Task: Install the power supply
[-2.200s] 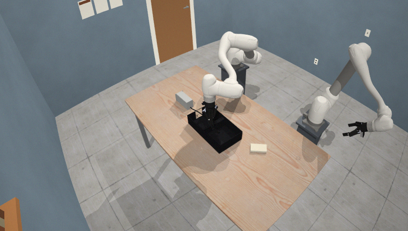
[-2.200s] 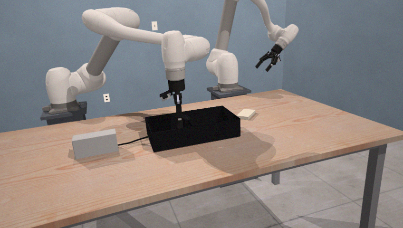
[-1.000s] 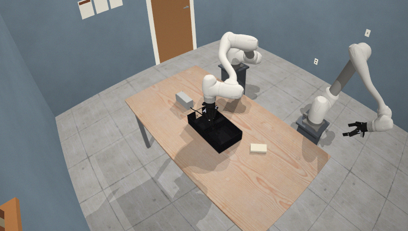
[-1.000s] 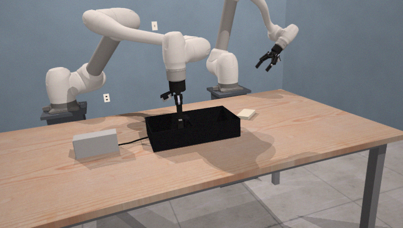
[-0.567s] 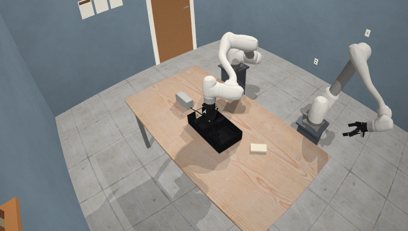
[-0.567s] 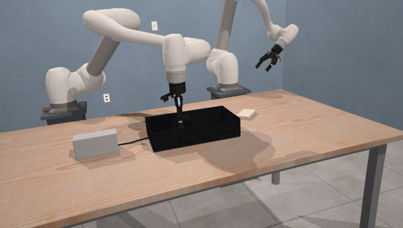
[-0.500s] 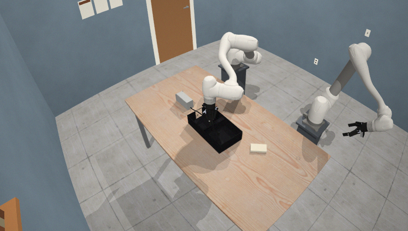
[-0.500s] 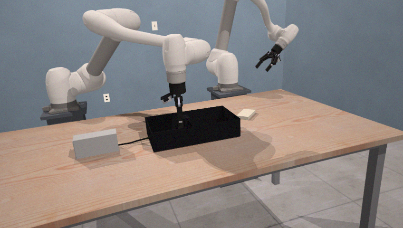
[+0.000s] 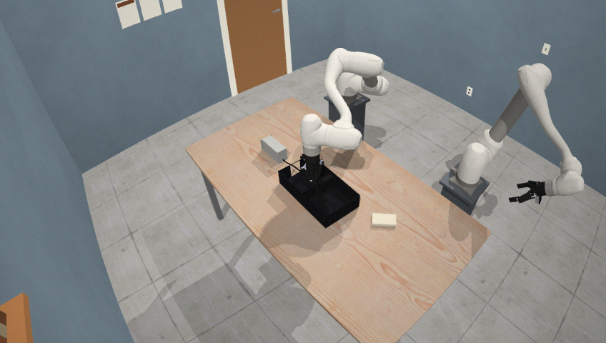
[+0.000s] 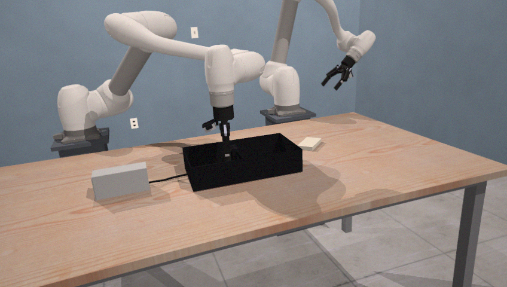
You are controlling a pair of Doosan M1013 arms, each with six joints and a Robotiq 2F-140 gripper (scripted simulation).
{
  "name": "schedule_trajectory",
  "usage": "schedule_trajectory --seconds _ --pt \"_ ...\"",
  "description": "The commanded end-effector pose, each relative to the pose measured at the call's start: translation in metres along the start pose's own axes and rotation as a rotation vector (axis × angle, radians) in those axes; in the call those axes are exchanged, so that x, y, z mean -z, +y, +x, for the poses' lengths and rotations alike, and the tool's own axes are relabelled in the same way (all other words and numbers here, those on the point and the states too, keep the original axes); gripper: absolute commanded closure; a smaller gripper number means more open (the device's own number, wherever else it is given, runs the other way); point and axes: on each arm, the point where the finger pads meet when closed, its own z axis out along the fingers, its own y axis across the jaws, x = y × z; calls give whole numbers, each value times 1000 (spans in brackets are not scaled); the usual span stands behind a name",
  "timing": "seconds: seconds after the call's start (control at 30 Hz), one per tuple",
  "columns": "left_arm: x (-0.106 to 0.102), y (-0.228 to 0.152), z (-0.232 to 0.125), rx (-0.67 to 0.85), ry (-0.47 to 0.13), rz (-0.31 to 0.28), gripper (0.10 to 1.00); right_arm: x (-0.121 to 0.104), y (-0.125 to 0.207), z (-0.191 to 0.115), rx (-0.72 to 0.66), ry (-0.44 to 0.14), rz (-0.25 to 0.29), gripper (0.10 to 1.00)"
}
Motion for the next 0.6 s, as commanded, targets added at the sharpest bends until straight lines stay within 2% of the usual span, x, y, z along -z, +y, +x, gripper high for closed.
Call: schedule_trajectory --seconds 0.0,0.57 --pt "0 0 0 0 1 0 98 1 0 0 0 -2 1 967" --pt "0 0 0 0 1 0 98 1 0 0 0 -2 1 958"
